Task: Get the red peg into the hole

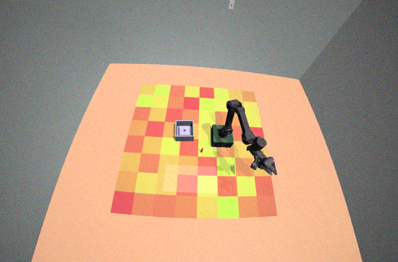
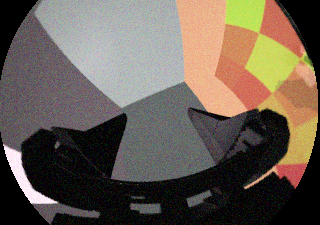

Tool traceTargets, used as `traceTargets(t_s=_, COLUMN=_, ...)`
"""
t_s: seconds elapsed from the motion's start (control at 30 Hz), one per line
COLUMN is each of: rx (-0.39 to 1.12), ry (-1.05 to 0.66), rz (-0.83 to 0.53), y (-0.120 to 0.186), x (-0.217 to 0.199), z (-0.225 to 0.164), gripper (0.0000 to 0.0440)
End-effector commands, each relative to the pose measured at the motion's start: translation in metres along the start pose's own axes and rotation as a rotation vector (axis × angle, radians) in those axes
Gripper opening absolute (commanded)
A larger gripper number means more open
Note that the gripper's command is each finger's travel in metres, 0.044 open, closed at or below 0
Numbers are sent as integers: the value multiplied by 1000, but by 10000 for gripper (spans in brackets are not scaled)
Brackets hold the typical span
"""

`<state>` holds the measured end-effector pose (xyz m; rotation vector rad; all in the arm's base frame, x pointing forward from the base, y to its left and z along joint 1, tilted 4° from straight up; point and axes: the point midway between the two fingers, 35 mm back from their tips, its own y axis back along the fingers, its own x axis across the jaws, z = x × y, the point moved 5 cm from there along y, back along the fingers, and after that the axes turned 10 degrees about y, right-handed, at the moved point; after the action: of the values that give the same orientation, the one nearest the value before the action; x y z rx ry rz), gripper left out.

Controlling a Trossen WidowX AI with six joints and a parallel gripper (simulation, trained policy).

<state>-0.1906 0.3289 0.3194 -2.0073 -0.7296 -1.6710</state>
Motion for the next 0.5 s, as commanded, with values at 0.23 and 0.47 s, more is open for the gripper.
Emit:
traceTargets(t_s=0.23, rx=-300, ry=53, rz=-234, y=25, x=-38, z=103, gripper=440)
traceTargets(t_s=0.47, rx=-483, ry=55, rz=-387, y=64, x=-53, z=165, gripper=436)
